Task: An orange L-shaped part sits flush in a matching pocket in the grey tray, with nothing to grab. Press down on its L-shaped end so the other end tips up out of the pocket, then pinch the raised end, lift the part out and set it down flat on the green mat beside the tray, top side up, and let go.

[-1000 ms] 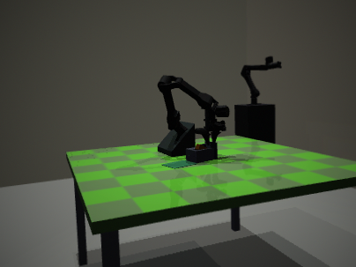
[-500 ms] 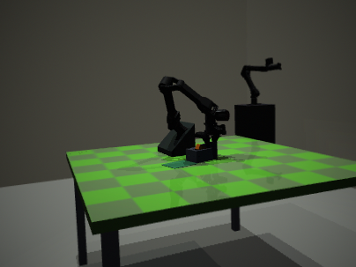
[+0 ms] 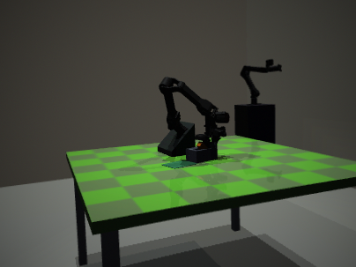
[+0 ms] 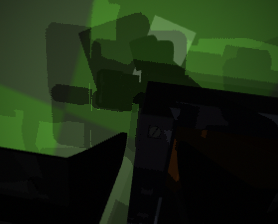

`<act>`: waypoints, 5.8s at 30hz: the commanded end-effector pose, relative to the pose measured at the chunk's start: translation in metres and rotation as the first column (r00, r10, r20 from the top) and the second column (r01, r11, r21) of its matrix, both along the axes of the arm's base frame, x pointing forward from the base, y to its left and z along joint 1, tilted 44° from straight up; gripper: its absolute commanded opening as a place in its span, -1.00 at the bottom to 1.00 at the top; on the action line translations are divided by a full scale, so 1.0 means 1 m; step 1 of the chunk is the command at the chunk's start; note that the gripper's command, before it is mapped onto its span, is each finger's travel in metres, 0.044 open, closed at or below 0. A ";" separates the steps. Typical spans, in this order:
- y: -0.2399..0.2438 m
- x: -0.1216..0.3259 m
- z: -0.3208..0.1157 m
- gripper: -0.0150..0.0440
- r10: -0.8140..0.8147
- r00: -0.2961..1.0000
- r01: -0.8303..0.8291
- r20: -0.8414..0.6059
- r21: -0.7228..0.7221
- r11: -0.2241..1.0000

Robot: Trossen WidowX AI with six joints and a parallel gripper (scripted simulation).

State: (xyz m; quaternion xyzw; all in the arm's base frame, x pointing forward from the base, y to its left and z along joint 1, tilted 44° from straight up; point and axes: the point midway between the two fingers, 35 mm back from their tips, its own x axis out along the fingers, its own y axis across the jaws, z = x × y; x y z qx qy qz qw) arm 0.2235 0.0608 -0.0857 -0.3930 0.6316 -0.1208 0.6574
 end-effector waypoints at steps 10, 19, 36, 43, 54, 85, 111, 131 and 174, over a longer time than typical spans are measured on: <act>0.000 0.000 0.000 0.12 0.001 1.000 -0.001 0.001 0.000 1.000; 0.011 -0.006 0.001 0.12 0.002 1.000 -0.002 -0.008 -0.008 1.000; 0.070 -0.020 0.078 0.12 0.002 1.000 -0.002 -0.012 -0.009 1.000; 0.070 -0.018 0.074 0.12 0.016 1.000 -0.016 -0.008 -0.005 1.000; 0.070 -0.018 0.074 0.12 0.016 1.000 -0.016 -0.008 -0.005 1.000; 0.022 0.017 0.129 0.46 -0.842 0.037 0.628 0.538 0.643 0.439; -0.011 0.027 0.092 0.46 -0.842 0.037 0.628 0.539 0.643 0.439; -0.031 0.031 0.072 0.46 -0.840 0.036 0.627 0.541 0.642 0.441; -0.009 0.026 0.095 -0.49 -0.842 0.036 0.627 0.539 0.644 0.438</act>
